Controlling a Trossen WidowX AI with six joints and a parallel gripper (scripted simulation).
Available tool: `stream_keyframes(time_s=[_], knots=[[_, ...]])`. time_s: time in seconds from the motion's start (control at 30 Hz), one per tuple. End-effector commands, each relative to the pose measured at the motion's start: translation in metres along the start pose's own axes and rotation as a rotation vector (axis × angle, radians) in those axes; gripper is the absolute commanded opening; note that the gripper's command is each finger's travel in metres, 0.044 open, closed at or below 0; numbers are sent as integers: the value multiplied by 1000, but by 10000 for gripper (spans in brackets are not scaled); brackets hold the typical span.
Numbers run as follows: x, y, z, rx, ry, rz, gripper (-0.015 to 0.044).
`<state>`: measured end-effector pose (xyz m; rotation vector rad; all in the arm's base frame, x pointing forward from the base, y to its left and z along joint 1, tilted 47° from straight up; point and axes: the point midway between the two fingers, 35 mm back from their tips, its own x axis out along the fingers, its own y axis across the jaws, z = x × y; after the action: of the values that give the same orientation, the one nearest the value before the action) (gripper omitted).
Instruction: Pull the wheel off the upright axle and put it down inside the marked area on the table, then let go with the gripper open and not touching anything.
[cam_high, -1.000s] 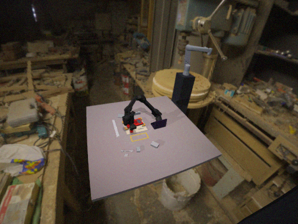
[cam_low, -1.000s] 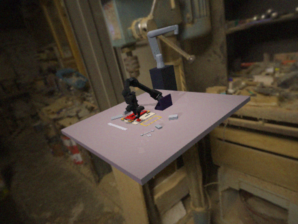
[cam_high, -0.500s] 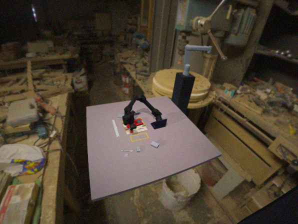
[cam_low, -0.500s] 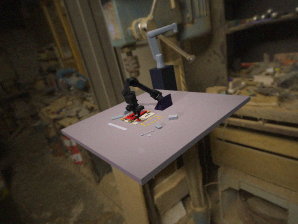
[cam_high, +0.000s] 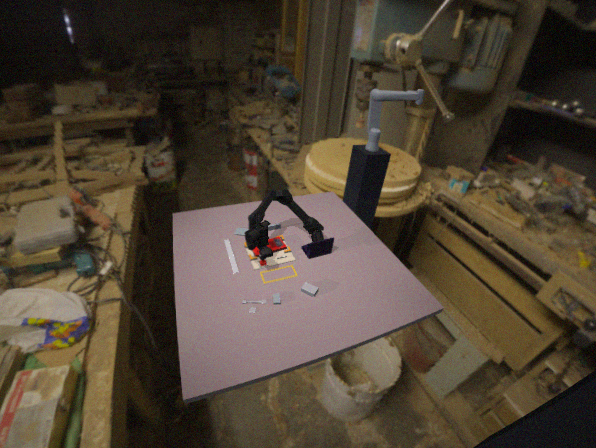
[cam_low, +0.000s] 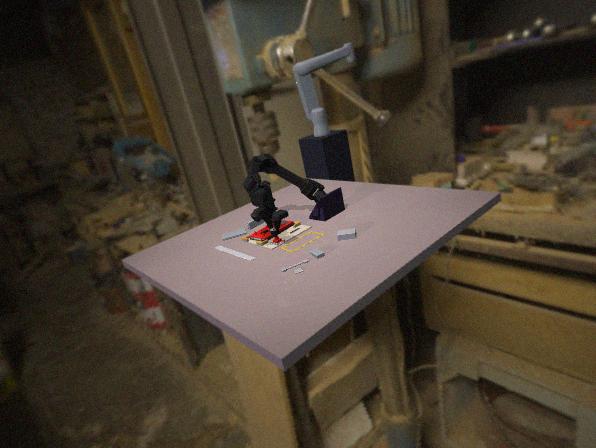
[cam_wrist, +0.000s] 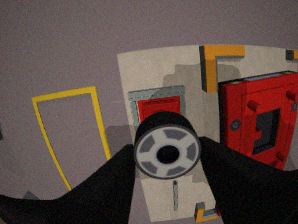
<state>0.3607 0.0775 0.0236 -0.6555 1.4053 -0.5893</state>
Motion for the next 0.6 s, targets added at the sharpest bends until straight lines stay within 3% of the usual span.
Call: stream_keyframes(time_s=[0.0,0.57], knots=[[-4,1,1,4,-6,4,0],[-10,1,0,3,-7,4,0]])
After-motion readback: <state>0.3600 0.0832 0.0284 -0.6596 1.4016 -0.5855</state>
